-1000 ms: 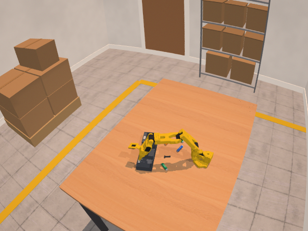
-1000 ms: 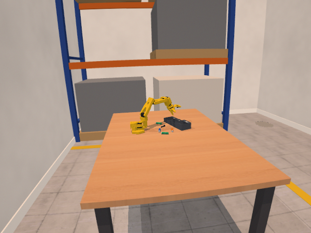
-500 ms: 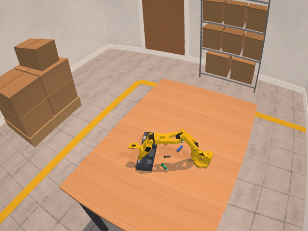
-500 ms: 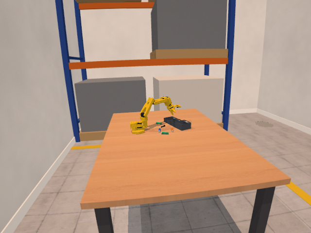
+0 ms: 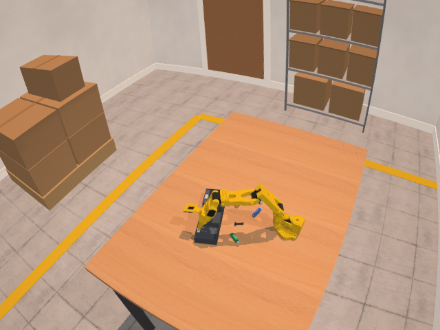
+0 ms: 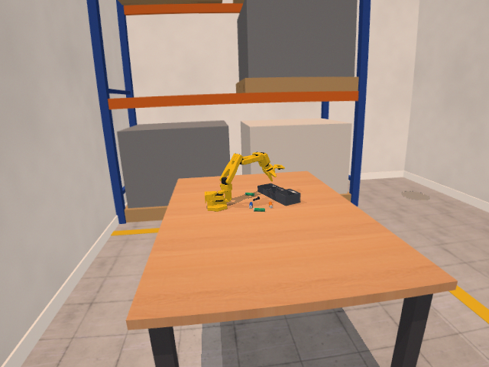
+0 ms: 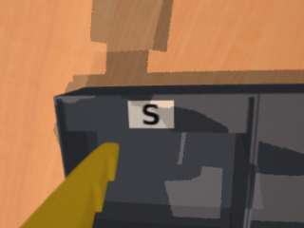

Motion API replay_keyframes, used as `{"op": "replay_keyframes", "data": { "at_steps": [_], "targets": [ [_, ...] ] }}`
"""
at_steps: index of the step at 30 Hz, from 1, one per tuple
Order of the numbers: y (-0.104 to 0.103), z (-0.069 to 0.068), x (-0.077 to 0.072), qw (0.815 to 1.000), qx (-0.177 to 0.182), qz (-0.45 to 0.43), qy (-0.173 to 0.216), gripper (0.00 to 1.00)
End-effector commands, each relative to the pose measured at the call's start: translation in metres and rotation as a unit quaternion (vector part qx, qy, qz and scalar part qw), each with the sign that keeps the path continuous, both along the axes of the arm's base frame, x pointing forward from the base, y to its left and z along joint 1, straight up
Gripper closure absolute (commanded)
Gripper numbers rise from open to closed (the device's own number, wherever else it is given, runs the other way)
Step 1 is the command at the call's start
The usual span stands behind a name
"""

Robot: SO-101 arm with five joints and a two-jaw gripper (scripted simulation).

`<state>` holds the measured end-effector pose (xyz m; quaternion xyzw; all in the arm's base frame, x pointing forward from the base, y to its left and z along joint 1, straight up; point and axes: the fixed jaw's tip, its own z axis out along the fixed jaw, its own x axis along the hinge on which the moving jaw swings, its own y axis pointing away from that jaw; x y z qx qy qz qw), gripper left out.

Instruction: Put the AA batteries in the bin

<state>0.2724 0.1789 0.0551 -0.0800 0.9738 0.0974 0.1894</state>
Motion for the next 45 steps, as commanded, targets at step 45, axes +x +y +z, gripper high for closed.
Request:
{"op": "replay_keyframes", "data": {
  "at_steps": [45],
  "targets": [
    [0.007,0.081,0.006,0.991,0.074,0.002,-0.114,0.0]
  ]
}}
